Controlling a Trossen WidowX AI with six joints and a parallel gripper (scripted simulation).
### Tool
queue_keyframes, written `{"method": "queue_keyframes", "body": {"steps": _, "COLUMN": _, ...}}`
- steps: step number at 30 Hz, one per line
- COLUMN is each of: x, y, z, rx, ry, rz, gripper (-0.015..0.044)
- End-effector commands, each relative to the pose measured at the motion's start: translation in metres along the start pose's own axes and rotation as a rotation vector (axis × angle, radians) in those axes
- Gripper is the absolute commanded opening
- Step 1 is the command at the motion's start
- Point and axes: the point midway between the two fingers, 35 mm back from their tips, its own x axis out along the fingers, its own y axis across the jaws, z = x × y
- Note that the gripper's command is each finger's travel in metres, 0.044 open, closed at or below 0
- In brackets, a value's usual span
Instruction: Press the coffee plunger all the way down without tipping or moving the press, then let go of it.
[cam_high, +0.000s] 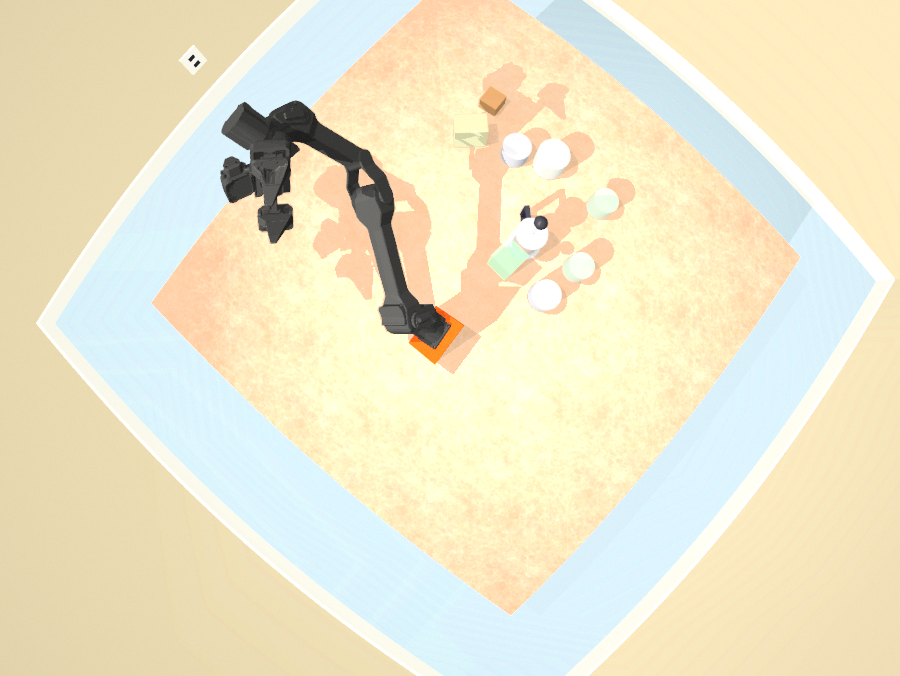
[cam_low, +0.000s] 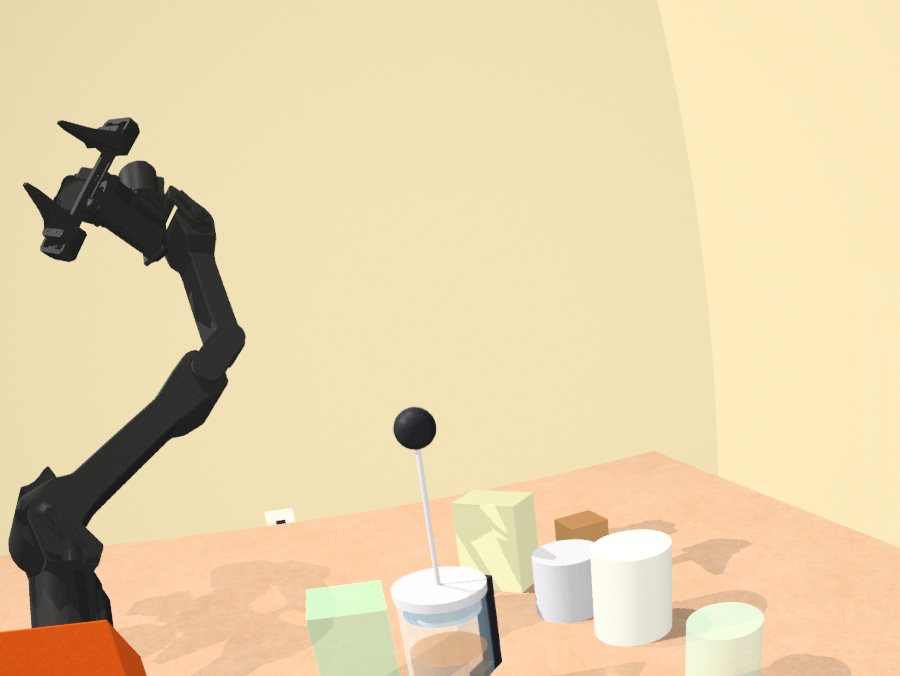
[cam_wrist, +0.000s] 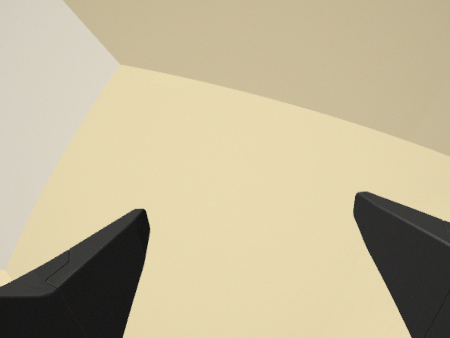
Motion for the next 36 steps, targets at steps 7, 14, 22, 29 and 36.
{"method": "queue_keyframes", "body": {"steps": 7, "x": 0.039, "y": -0.007, "z": -0.004, "rx": -0.073, "ry": 0.181, "rz": 0.063, "gripper": 0.044}}
{"method": "queue_keyframes", "body": {"steps": 14, "x": 0.11, "y": -0.01, "z": -0.048, "rx": -0.202, "ry": 0.541, "rz": 0.236, "gripper": 0.044}}
{"method": "queue_keyframes", "body": {"steps": 22, "x": 0.144, "y": -0.007, "z": -0.123, "rx": -0.315, "ry": 0.844, "rz": 0.412, "gripper": 0.044}}
{"method": "queue_keyframes", "body": {"steps": 29, "x": 0.148, "y": -0.008, "z": -0.198, "rx": -0.415, "ry": 1.09, "rz": 0.572, "gripper": 0.044}}
{"method": "queue_keyframes", "body": {"steps": 36, "x": 0.126, "y": -0.019, "z": -0.303, "rx": -0.551, "ry": 1.384, "rz": 0.848, "gripper": 0.044}}
